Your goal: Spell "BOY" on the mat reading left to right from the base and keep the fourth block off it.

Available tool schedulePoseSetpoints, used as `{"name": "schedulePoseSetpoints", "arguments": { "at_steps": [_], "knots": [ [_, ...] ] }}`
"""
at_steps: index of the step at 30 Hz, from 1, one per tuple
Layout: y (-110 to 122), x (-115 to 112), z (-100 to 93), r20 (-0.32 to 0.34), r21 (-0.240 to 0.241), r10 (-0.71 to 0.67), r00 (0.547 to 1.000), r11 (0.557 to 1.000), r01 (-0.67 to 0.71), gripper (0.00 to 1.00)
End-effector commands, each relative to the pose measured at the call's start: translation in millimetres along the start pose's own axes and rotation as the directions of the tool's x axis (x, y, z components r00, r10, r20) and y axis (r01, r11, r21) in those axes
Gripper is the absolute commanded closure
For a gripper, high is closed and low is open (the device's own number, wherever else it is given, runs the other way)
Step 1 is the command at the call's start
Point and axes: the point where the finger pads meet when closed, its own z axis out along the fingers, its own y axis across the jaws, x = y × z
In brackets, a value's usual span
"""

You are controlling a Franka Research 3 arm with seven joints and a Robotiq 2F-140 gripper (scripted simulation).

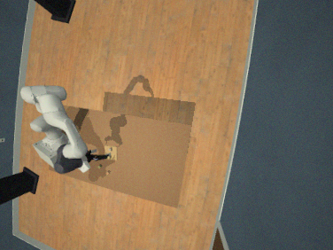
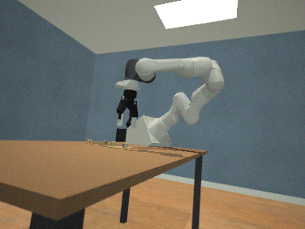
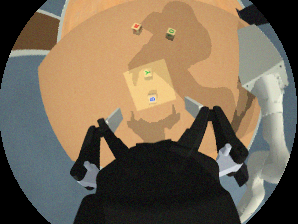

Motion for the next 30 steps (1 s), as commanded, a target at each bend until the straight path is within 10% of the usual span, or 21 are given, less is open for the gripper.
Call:
{"name": "schedulePoseSetpoints", "arguments": {
  "at_steps": [1, 4, 17, 22, 23, 30],
  "knots": [
    [0, 4, -1.9, -0.001, 0.0, 0.012, 1.0, 1.0, -0.012, 0.0],
    [2, 12, -2.0, 0.0, 0.001, 0.033, 0.999, 0.999, -0.033, 0.0],
    [90, 197, 7.5, 0.0, 0.002, 0.488, 0.873, 0.873, -0.488, 0.0],
    [99, 209, 9.0, -0.001, 0.0, 0.515, 0.857, 0.857, -0.515, 0.0],
    [99, 209, 9.0, -0.001, 0.0, 0.515, 0.857, 0.857, -0.515, 0.63],
    [99, 209, 9.0, -0.001, 0.0, 0.515, 0.857, 0.857, -0.515, 0.63]
  ]
}}
